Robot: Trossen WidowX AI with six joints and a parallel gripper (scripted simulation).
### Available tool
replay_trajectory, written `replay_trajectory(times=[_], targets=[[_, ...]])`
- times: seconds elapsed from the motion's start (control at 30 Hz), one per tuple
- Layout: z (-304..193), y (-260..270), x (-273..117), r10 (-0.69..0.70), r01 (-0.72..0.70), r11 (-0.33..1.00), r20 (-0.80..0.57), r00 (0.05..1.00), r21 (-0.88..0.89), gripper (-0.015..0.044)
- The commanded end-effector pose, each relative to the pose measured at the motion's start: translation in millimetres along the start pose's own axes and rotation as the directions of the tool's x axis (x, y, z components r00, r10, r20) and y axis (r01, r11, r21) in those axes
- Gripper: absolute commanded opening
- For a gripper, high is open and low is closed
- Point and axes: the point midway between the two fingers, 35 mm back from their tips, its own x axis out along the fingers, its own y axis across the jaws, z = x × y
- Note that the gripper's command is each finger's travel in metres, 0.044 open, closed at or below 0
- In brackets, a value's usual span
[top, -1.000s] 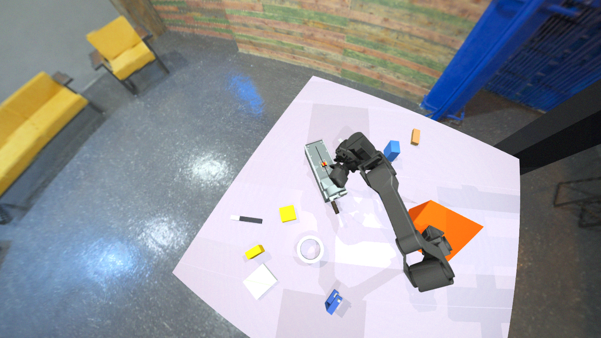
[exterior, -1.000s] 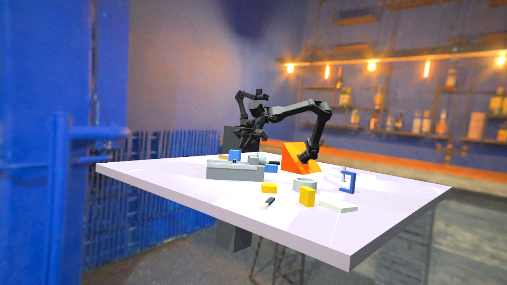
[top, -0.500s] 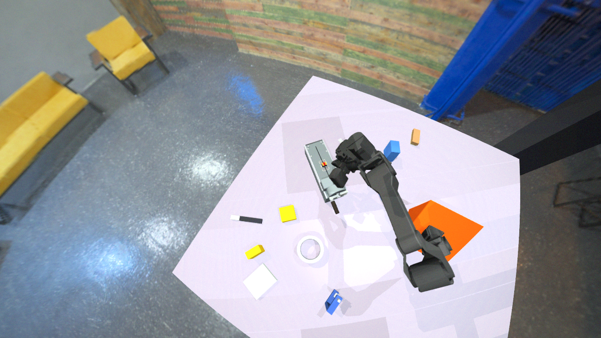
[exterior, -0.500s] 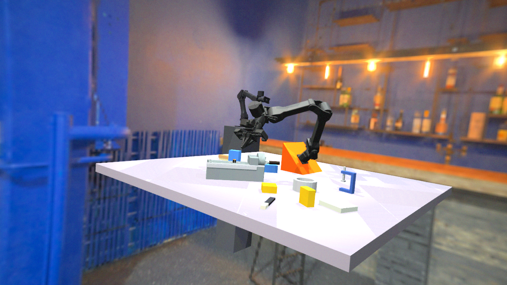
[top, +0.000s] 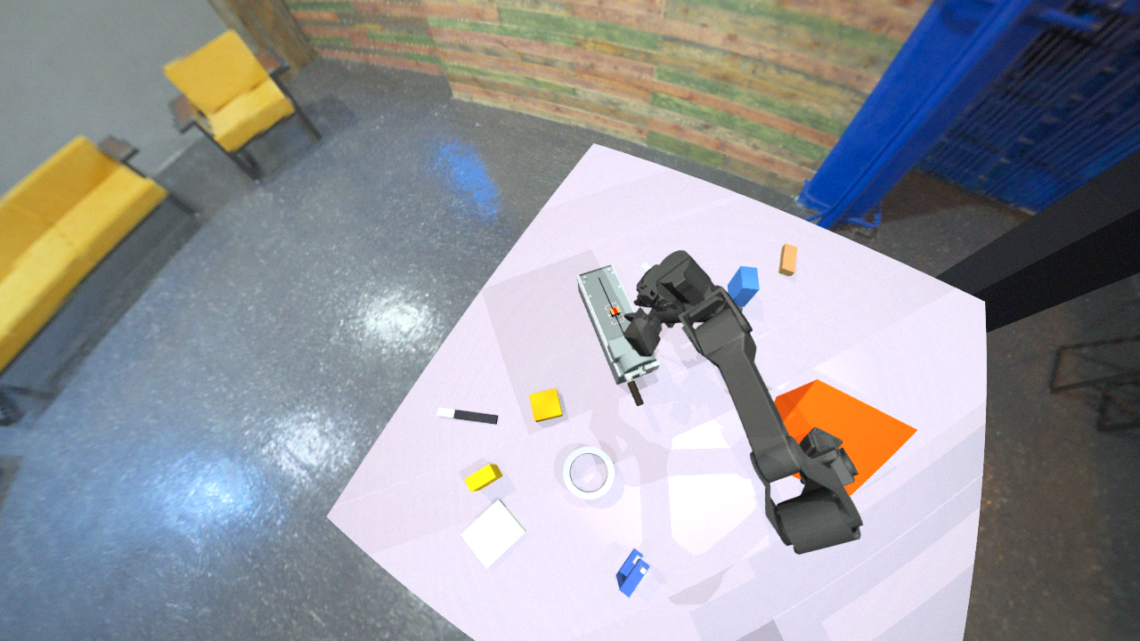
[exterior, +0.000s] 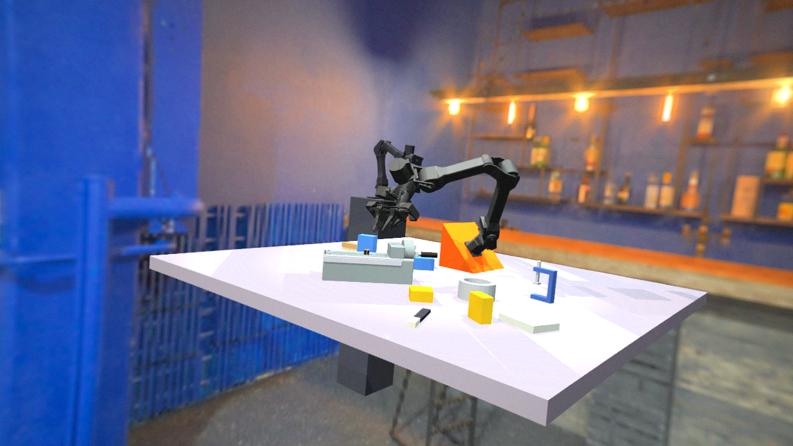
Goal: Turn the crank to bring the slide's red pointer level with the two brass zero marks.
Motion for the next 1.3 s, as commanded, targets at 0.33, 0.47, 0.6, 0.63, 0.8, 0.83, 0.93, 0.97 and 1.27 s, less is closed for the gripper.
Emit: replay_trajectory(times=[0.33, 0.47, 0.6, 0.63, 0.8, 0.83, 0.93, 0.97, 1.27], targets=[[0.0, -0.2, 0.0, -0.001, 0.001, 1.000, 0.000, 1.000, 0.000, 0.0387], [0.0, -0.2, 0.0, -0.001, 0.001, 1.000, 0.000, 1.000, 0.000, 0.0282], [0.0, -0.2, 0.0, -0.001, 0.001, 1.000, 0.000, 1.000, 0.000, 0.0177], [0.0, -0.2, 0.0, -0.001, 0.001, 1.000, 0.000, 1.000, 0.000, 0.0151], [0.0, -0.2, 0.0, -0.001, 0.001, 1.000, 0.000, 1.000, 0.000, 0.0020], [0.0, -0.2, 0.0, -0.001, 0.001, 1.000, 0.000, 1.000, 0.000, 0.0000], [0.0, -0.2, 0.0, -0.001, 0.001, 1.000, 0.000, 1.000, 0.000, 0.0000], [0.0, -0.2, 0.0, -0.001, 0.001, 1.000, 0.000, 1.000, 0.000, 0.0000], [0.0, 0.0, 0.0, 0.000, 0.000, 1.000, 0.000, 1.000, 0.000, 0.0000]])
